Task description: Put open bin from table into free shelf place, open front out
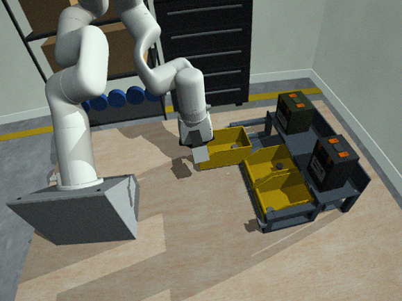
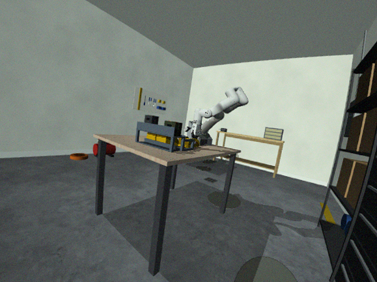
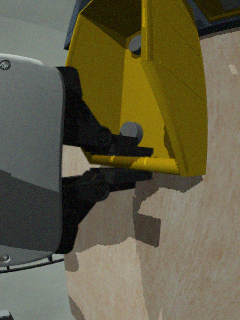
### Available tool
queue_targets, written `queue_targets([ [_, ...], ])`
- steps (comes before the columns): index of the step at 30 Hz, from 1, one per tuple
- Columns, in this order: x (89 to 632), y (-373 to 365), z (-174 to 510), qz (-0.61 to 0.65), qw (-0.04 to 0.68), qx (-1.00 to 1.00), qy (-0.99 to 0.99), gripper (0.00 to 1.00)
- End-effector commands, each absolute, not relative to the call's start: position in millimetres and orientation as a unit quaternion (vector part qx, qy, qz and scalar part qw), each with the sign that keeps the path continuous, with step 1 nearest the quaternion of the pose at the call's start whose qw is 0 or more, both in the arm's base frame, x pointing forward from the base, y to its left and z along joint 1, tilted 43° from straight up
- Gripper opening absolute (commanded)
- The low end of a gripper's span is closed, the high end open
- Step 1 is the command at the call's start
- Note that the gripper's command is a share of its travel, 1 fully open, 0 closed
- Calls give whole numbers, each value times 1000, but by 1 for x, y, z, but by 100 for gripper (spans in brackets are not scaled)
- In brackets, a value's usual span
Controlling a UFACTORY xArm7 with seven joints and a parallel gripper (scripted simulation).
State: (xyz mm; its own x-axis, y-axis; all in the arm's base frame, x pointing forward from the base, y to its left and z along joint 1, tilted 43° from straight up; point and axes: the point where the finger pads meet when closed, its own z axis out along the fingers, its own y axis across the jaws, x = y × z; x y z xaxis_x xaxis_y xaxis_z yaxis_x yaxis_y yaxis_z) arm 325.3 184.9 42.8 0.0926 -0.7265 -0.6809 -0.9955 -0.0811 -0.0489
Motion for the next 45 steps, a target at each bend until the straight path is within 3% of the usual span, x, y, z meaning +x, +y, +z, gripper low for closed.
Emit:
queue_targets([
  [1, 334, 185, 44, 252, 266, -689, 625, 0],
  [45, 354, 186, 45, 252, 266, -689, 625, 0],
])
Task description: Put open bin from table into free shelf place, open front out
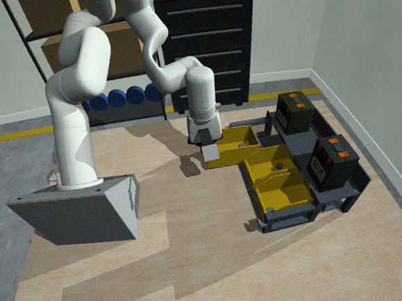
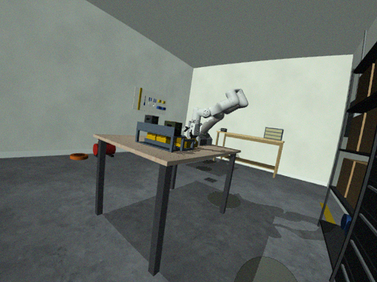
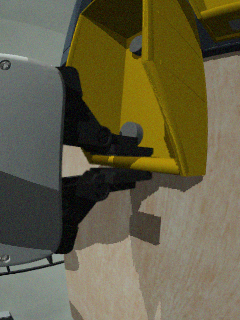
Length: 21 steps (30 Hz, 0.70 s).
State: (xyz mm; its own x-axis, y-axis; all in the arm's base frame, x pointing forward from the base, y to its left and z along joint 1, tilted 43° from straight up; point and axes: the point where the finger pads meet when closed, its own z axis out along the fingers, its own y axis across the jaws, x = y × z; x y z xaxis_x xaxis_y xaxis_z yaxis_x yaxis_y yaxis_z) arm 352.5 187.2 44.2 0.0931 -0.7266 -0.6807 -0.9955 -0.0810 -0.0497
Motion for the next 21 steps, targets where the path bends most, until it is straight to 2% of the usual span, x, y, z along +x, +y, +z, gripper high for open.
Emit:
queue_targets([
  [1, 354, 186, 45, 252, 266, -689, 625, 0],
  [21, 368, 187, 46, 252, 266, -689, 625, 0],
])
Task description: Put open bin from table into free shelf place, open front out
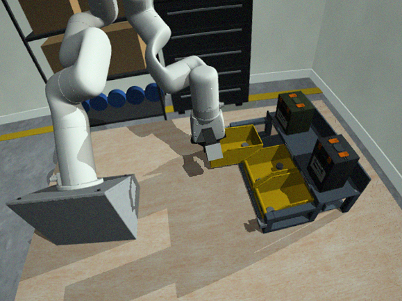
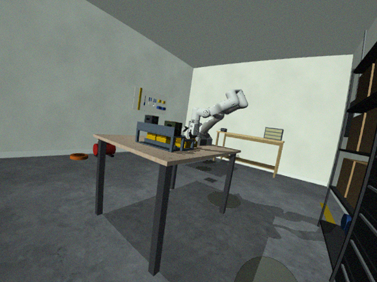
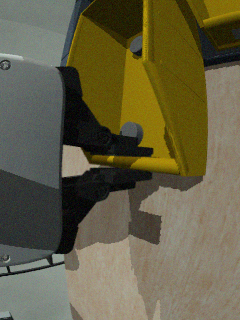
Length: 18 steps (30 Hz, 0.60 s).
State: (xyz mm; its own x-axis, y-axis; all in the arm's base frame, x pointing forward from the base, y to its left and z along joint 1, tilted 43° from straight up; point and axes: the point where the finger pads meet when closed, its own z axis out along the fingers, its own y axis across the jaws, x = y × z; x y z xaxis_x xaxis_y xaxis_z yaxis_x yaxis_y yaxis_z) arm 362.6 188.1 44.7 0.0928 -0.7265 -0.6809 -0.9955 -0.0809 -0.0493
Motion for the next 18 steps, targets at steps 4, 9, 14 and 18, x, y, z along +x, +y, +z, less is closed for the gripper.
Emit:
queue_targets([
  [4, 374, 188, 46, 252, 266, -689, 625, 0],
  [9, 374, 188, 46, 252, 266, -689, 625, 0],
  [14, 374, 188, 46, 252, 266, -689, 625, 0],
  [18, 380, 188, 46, 252, 266, -689, 625, 0],
])
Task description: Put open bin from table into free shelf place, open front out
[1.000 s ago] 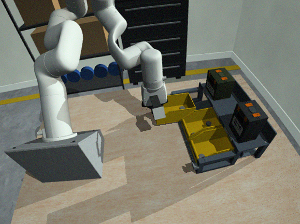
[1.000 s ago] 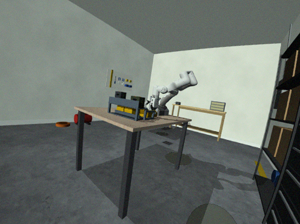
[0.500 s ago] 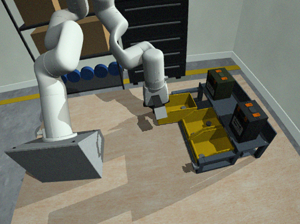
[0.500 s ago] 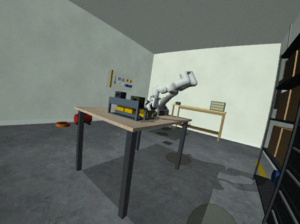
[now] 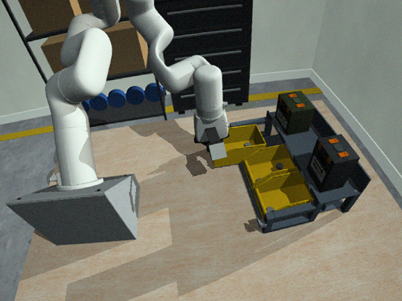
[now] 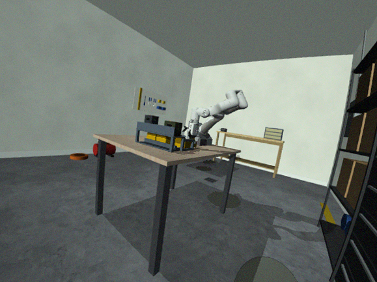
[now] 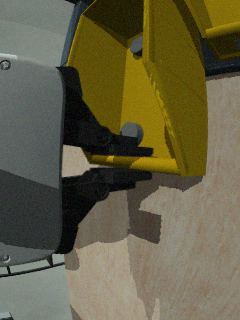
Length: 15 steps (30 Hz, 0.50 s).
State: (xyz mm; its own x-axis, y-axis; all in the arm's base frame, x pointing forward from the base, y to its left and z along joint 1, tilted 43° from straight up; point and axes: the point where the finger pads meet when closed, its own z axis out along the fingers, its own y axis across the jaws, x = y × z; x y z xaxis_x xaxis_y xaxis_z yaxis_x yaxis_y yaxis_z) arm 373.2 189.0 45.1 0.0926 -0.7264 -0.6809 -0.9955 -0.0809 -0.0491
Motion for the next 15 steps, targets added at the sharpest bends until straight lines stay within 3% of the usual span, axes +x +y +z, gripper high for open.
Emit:
queue_targets([
  [1, 382, 188, 46, 252, 266, -689, 625, 0],
  [15, 385, 189, 47, 252, 266, -689, 625, 0],
])
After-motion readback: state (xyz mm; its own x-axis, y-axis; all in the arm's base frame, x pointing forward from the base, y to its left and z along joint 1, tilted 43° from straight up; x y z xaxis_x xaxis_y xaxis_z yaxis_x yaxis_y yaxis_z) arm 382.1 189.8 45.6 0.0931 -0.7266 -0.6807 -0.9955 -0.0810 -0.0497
